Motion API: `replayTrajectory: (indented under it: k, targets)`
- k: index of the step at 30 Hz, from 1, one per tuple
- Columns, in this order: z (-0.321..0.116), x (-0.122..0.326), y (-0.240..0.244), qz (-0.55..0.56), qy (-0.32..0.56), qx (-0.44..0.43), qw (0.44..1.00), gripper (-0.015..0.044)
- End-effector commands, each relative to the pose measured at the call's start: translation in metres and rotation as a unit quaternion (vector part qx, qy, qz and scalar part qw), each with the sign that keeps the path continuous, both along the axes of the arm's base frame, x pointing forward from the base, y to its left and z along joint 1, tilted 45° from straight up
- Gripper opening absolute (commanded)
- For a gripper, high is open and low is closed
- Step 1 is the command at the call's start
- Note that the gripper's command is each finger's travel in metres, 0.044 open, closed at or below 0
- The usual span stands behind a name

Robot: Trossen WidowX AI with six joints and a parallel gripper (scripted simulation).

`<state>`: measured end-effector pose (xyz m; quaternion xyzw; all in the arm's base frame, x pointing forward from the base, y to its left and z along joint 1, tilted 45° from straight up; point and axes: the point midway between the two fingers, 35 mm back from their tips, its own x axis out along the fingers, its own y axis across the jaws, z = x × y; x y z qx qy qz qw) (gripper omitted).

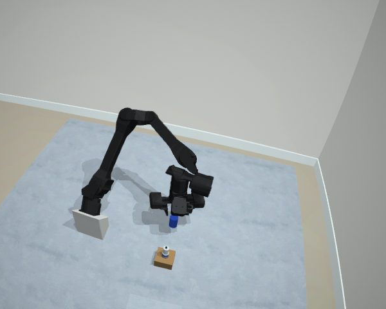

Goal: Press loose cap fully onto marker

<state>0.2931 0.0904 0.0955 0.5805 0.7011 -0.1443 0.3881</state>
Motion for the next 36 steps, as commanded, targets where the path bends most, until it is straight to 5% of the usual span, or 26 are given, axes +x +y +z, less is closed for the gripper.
replayTrajectory:
  k: [1, 30, 36]
  targets:
    - [-0.005, -0.001, 0.005, -0.001, 0.003, 0.002, 1.0, 0.0258]
    - [-0.036, -0.002, 0.036, -0.001, 0.003, 0.004, 1.0, 0.0258]
    - [-0.036, -0.002, 0.036, -0.001, 0.003, 0.004, 1.0, 0.014]
